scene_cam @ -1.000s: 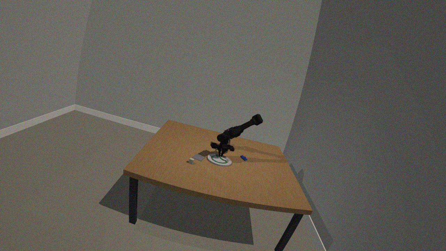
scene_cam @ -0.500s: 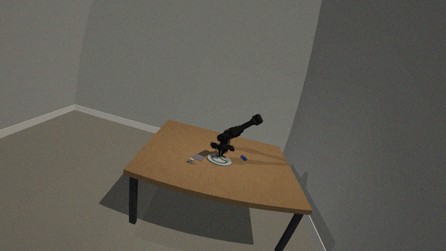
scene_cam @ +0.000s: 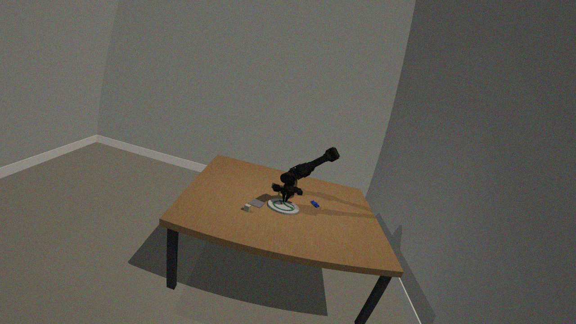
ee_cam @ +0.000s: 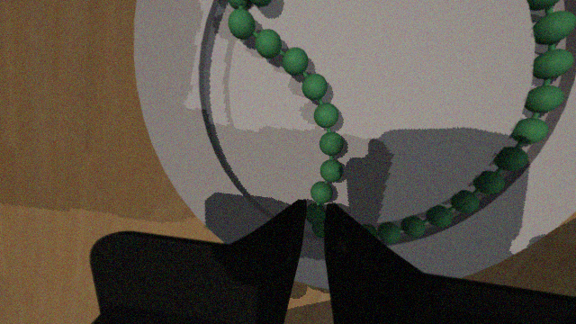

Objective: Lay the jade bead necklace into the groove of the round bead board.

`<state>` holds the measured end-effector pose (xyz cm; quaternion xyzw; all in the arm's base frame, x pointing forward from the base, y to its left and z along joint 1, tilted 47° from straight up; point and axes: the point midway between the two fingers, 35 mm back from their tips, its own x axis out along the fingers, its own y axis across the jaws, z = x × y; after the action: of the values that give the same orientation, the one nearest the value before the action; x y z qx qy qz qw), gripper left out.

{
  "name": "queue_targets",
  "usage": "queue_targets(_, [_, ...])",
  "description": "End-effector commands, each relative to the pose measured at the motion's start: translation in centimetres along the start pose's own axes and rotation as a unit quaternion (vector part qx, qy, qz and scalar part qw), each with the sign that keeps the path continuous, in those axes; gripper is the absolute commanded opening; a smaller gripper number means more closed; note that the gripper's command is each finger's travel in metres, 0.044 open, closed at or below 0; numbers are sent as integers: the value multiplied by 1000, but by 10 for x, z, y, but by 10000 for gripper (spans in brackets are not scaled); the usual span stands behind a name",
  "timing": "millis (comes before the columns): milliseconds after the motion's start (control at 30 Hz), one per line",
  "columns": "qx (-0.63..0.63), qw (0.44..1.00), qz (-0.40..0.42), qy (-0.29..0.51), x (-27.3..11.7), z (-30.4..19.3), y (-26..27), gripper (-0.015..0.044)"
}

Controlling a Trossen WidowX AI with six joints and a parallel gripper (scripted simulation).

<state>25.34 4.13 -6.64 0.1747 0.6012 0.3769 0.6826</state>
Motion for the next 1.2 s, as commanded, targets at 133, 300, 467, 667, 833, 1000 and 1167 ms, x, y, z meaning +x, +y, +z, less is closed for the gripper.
queue_targets(133, [0, 1000, 0, 0, -1, 0, 0, 0])
queue_targets(300, [4, 1000, 2, 0, -6, -1, 0, 0])
queue_targets(467, [4, 1000, 2, 0, -6, -6, 4, 0])
queue_targets(667, [4, 1000, 2, 0, -5, -9, 7, 0])
queue_targets(833, [4, 1000, 3, 2, -2, -10, 6, 26])
queue_targets(1000, [4, 1000, 3, 2, -2, -10, 6, 157])
queue_targets(1167, [4, 1000, 3, 2, -2, -10, 6, 289])
